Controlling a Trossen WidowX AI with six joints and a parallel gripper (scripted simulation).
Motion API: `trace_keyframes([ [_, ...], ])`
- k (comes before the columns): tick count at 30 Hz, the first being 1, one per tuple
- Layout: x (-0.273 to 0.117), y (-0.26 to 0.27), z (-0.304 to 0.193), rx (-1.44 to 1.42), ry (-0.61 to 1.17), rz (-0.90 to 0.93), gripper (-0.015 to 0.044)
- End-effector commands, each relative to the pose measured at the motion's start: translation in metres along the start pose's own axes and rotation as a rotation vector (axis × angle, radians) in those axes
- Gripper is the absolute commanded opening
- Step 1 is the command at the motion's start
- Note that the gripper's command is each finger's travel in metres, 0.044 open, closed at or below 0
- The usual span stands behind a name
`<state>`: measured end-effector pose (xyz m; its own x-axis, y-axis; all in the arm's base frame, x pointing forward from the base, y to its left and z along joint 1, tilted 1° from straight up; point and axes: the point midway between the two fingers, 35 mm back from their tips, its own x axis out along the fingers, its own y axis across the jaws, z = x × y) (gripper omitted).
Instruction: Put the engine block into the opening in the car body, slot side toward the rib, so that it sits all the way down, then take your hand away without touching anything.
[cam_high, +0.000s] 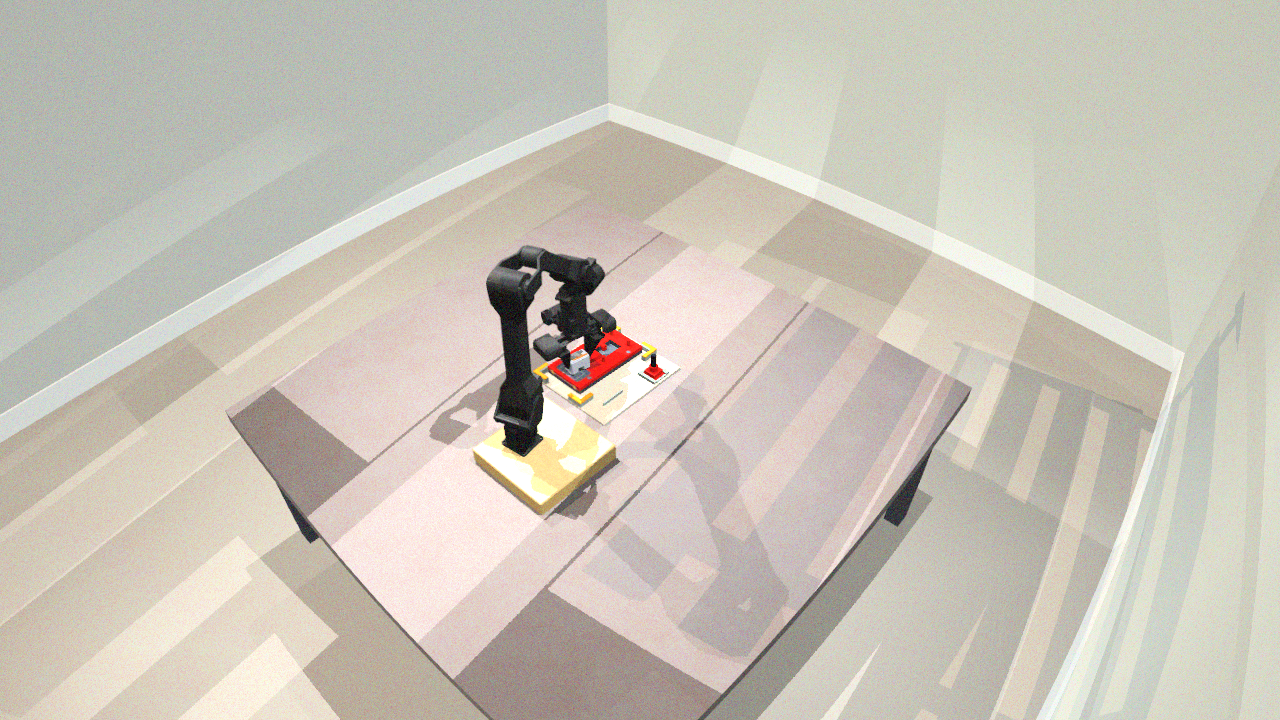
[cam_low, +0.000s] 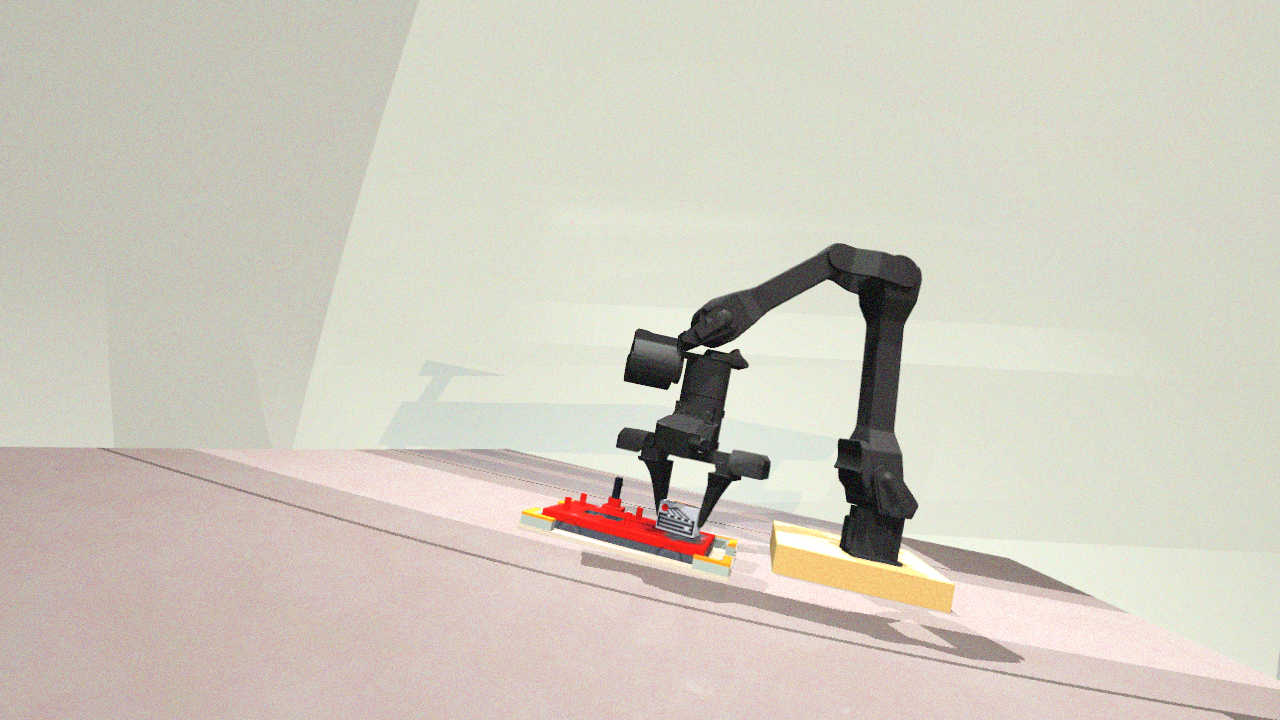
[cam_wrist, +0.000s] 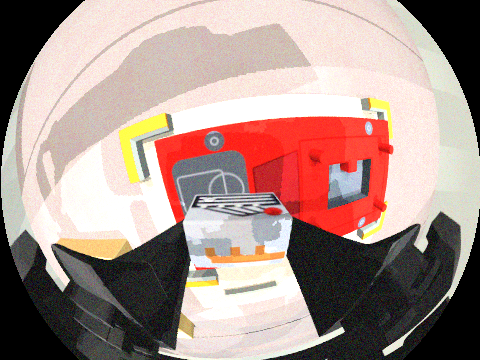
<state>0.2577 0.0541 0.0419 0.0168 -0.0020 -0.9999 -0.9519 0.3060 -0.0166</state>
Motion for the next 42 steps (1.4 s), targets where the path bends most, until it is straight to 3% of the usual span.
trace_keyframes([
  [1,-0.008,-0.004,0.0,0.013,0.005,-0.009,0.0],
  [42,-0.123,0.0,-0.01,-0.026,-0.004,0.004,0.0],
])
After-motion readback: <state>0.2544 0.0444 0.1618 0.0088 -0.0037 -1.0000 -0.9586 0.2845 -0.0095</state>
